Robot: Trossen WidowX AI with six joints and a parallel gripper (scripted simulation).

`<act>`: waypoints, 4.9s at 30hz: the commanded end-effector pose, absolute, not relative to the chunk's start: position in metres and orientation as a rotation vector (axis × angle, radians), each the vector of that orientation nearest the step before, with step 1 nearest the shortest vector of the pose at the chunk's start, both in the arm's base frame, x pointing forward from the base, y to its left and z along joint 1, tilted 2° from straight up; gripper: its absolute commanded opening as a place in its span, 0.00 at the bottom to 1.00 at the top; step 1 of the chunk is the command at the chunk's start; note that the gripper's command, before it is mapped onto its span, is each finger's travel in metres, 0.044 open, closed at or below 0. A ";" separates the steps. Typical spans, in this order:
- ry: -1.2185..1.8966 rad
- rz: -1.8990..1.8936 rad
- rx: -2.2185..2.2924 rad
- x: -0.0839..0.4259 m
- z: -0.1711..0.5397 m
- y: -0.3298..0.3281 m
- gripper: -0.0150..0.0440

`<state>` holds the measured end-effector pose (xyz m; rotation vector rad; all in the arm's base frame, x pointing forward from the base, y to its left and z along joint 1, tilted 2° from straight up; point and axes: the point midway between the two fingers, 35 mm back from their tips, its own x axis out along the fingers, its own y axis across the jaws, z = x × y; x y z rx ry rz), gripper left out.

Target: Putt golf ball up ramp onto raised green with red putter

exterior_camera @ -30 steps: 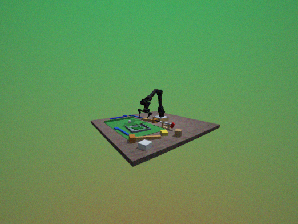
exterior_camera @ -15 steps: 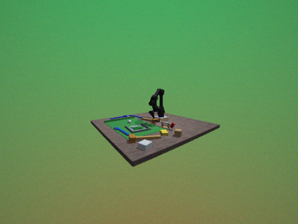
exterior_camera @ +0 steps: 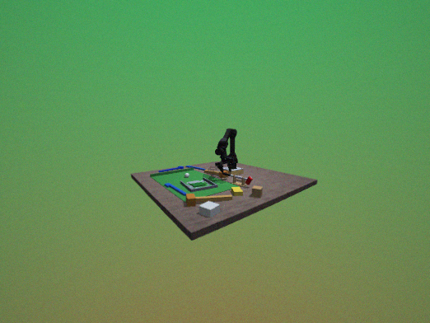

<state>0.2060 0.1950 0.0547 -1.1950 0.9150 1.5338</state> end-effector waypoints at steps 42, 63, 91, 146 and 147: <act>0.914 1.535 -1.195 0.206 0.009 0.195 0.42; 0.914 1.535 -1.194 0.210 0.073 0.198 0.25; 1.140 1.208 -0.981 0.252 0.104 0.131 0.25; 1.575 -0.029 -0.040 0.252 0.131 -0.135 0.25; 1.575 -0.029 -0.040 0.252 0.131 -0.135 0.25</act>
